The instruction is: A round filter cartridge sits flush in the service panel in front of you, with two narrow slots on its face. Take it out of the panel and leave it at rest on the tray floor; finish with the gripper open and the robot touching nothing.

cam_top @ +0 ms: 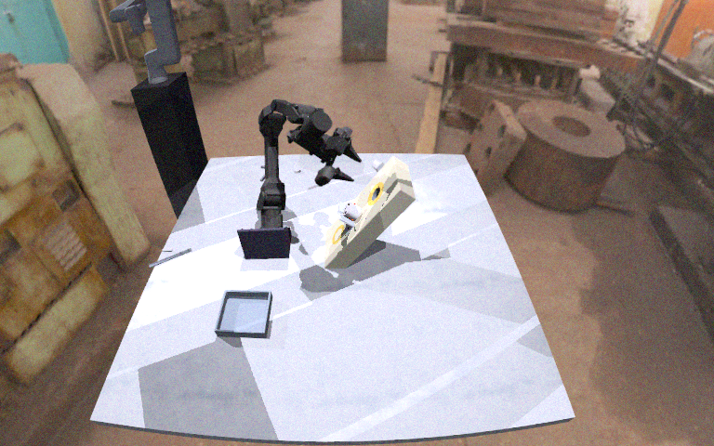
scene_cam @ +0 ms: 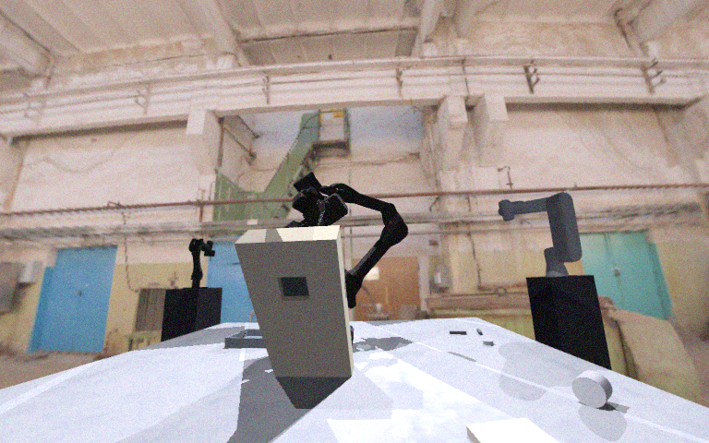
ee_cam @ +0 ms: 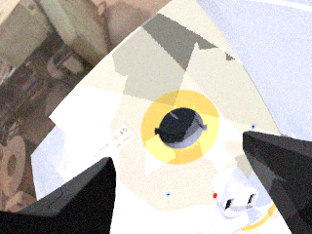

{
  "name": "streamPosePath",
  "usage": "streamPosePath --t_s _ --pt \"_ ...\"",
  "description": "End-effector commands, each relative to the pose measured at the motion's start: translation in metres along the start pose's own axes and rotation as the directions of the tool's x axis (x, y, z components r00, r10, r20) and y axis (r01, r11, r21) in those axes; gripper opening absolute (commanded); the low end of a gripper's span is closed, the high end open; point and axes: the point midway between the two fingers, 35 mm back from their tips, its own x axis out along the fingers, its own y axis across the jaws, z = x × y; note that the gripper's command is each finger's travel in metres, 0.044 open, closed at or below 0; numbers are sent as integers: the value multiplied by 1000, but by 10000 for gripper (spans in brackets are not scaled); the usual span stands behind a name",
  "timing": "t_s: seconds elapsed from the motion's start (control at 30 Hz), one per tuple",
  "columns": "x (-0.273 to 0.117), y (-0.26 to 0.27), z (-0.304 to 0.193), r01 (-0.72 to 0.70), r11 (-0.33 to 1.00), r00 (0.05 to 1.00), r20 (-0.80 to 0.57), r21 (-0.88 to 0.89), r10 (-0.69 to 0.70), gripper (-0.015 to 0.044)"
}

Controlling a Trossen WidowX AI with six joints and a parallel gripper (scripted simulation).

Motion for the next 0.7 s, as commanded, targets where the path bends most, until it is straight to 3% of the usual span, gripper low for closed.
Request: streamPosePath --t_s 0.0,0.17,0.67 --pt "21 -25 -35 50 974 987 -136 -222 -82 305" --pt "37 -50 -84 -12 860 935 -310 -510 -171 305" --pt "47 -53 -88 -15 854 932 -316 -520 -176 305"
